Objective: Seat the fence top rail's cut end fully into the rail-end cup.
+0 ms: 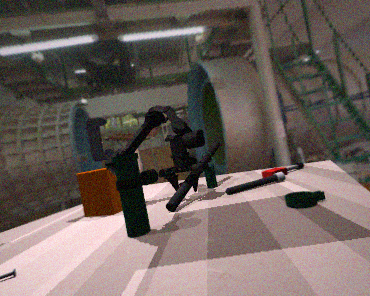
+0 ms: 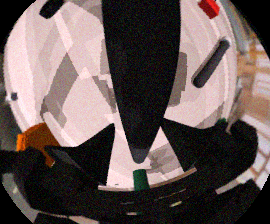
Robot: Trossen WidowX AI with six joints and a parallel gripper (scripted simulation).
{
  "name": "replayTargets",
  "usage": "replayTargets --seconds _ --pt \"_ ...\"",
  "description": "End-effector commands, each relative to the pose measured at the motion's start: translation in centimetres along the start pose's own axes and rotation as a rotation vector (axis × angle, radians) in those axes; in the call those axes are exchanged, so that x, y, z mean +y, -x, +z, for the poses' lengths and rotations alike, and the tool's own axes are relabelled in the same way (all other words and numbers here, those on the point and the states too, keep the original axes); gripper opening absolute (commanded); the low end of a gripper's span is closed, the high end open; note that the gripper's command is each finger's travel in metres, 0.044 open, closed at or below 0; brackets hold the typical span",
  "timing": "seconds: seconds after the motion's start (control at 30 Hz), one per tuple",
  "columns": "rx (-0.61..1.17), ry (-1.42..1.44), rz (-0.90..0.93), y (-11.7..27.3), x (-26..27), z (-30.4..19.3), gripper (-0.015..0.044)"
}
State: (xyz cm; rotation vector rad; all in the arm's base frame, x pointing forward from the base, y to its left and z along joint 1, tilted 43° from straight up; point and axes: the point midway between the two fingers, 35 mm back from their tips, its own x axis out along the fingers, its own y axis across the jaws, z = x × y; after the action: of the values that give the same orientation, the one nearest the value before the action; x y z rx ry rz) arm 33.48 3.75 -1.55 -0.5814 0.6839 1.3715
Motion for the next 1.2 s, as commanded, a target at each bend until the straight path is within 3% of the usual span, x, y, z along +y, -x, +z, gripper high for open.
replayTargets --seconds 0.0,0.1,0.33,0.5,0.7,1.0,1.17 --pt "-0.006 -0.007 0.002 -0.1 0.1 0.0 0.0256" --pt "-0.006 -0.007 0.002 -0.1 0.1 0.0 0.0177" --pt "-0.006 -0.007 0.002 -0.1 0.1 0.0 0.0131" --pt "-0.006 -0.007 0.002 0.4 0.0 0.0 0.0000" --pt "0.061 -0.003 -0.001 1.8 -0.2 -0.8 0.0000" --pt "0.297 0.003 0.010 7.5 -0.1 -3.4 0.0000" --pt "0.296 0.002 0.012 7.4 0.0 -3.3 0.0000"
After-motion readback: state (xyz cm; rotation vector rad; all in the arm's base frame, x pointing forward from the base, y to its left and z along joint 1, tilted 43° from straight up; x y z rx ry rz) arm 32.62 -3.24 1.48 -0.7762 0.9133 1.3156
